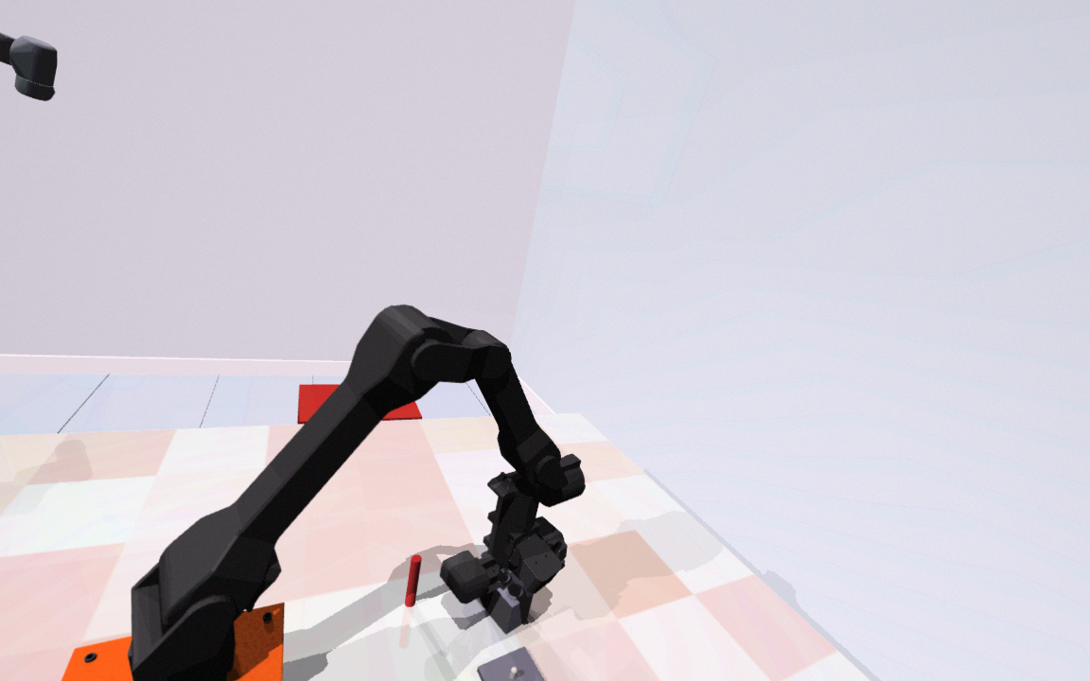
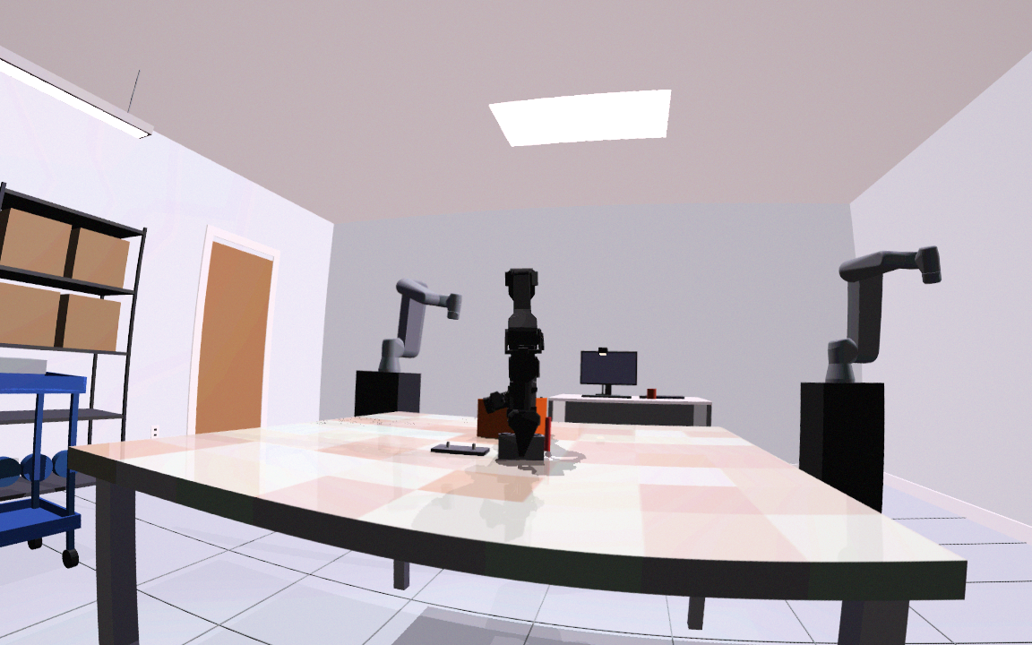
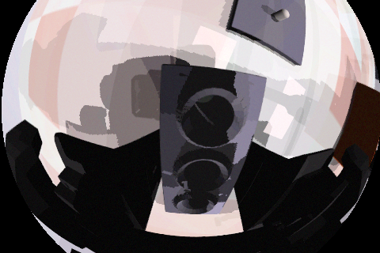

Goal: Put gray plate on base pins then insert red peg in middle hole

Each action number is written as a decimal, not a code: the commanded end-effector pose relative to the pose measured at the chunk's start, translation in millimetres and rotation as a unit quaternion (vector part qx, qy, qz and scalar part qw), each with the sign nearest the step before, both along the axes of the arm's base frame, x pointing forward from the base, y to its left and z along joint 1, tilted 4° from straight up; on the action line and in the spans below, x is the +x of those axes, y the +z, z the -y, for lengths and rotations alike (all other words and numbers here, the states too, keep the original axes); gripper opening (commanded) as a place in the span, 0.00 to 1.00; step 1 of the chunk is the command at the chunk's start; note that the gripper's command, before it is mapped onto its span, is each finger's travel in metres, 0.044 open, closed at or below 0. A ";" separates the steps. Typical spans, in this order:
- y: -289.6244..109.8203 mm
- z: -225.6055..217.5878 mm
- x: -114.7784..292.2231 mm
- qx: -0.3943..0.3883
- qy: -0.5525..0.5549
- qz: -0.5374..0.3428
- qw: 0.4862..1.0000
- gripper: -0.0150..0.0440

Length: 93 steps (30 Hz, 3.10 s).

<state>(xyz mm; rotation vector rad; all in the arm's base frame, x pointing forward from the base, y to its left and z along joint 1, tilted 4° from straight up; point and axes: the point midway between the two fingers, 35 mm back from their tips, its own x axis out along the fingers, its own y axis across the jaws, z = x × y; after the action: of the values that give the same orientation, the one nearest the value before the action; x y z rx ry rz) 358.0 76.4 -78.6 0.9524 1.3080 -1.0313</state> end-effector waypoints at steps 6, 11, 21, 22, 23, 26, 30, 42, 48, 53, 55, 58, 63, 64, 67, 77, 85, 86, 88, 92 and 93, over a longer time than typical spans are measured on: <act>9.0 -1.0 2.2 -0.002 0.001 -0.001 1.000 0.25; 23.9 -3.4 5.5 -0.002 0.001 -0.001 1.000 0.25; 54.7 -7.7 9.7 -0.002 0.001 0.000 1.000 0.25; 57.9 -8.1 9.9 -0.002 0.001 0.000 1.000 0.25; 61.0 -8.5 10.2 -0.001 0.001 0.000 1.000 0.25; 70.5 -9.6 10.6 -0.001 0.001 0.000 1.000 0.25; 83.3 -10.9 10.9 -0.001 0.001 0.000 1.000 0.25; 120.3 -14.2 8.9 -0.001 0.001 0.000 1.000 0.25; 133.6 -15.0 7.0 -0.001 0.001 -0.001 1.000 0.25; 128.7 -4.4 8.2 -0.002 -0.005 0.000 1.000 0.25; 125.9 1.6 8.7 -0.002 -0.008 0.000 1.000 0.25; 121.7 10.7 9.1 -0.002 -0.014 0.001 1.000 0.25; 114.7 25.9 9.3 -0.003 -0.022 0.001 1.000 0.25; 113.4 28.9 9.2 -0.003 -0.024 0.001 1.000 0.25; 109.3 37.9 8.8 -0.003 -0.029 0.002 1.000 0.25; 95.8 67.7 5.4 -0.004 -0.047 0.003 0.999 0.25; 85.2 91.0 0.3 -0.005 -0.061 0.003 0.998 0.25; 83.9 93.8 -0.5 -0.005 -0.063 0.003 0.998 0.25; 81.3 99.5 -2.1 -0.006 -0.066 0.003 0.998 0.25; 76.2 110.8 -5.8 -0.006 -0.073 0.004 0.997 0.25; 74.9 113.5 -6.8 -0.007 -0.075 0.004 0.997 0.25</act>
<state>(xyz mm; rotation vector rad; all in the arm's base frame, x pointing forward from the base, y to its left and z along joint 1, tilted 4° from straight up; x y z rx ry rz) 354.7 -28.8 0.1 1.0557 1.2409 -1.1423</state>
